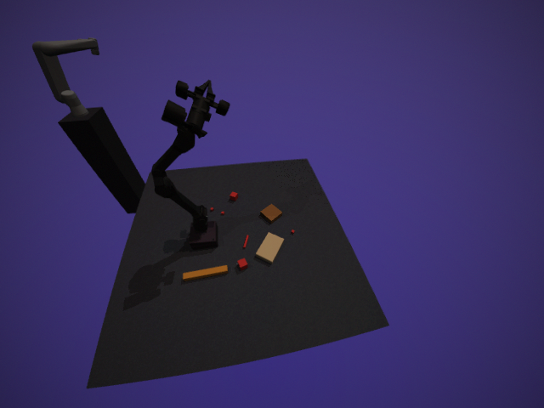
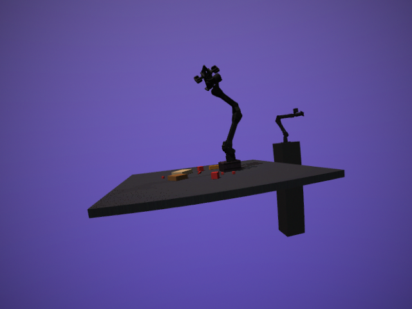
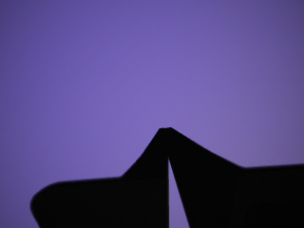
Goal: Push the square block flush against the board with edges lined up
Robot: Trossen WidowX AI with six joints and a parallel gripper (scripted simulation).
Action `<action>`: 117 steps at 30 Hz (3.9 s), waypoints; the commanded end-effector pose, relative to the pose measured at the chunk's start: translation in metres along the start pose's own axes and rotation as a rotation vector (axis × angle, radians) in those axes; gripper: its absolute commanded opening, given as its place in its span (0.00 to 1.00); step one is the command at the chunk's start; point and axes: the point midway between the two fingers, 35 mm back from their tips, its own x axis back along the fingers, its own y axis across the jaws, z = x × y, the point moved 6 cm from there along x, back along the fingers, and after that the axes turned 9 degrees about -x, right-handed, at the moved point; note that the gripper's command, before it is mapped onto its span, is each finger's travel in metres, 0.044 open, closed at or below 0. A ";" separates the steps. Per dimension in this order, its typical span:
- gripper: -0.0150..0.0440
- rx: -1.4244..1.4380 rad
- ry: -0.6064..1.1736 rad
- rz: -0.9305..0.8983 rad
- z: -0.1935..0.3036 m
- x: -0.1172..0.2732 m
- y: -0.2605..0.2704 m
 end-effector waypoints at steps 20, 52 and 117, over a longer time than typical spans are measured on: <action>0.25 -0.604 0.257 -0.399 0.016 0.012 0.168; 0.25 -1.298 0.826 -0.955 -0.028 0.116 0.363; 0.25 -1.630 2.140 -1.878 -0.238 0.376 0.472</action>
